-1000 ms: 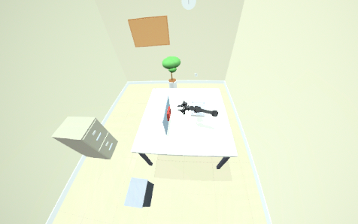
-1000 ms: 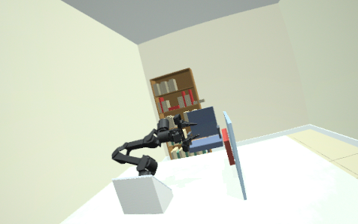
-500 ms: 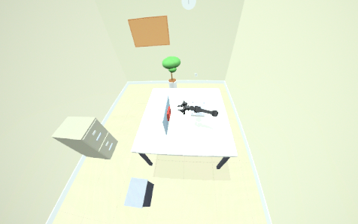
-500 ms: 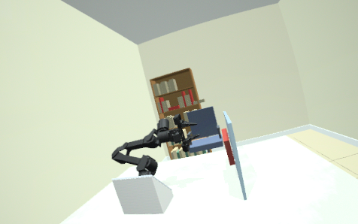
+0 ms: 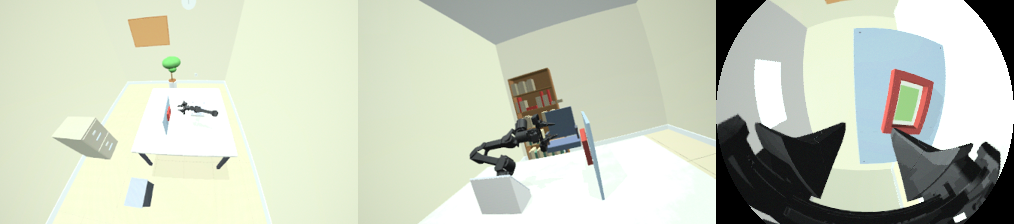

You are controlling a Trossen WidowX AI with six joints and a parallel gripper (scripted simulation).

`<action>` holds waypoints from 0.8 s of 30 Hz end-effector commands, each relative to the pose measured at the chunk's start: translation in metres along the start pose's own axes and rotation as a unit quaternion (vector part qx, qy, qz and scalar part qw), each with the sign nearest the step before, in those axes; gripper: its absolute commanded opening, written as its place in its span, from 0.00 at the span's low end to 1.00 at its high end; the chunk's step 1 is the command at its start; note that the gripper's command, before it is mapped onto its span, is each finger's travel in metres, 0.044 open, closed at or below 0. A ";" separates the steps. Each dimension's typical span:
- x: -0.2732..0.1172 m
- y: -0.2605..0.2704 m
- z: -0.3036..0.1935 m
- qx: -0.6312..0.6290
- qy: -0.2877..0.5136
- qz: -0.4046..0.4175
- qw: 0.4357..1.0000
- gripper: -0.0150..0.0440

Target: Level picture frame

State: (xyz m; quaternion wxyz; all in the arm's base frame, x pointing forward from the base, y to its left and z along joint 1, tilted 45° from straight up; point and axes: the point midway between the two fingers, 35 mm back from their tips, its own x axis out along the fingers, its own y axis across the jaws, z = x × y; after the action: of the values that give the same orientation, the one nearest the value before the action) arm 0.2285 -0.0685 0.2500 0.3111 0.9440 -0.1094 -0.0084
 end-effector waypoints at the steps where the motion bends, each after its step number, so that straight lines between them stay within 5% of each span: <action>1: 0.000 0.000 -0.001 0.002 0.002 -0.001 1.000 0.69; 24: 0.001 -0.059 0.011 0.004 0.003 0.000 1.000 0.69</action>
State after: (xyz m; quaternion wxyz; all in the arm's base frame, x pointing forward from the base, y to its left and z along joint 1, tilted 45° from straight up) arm 0.2407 -0.0289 0.2083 0.3061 0.9461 -0.1057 -0.0036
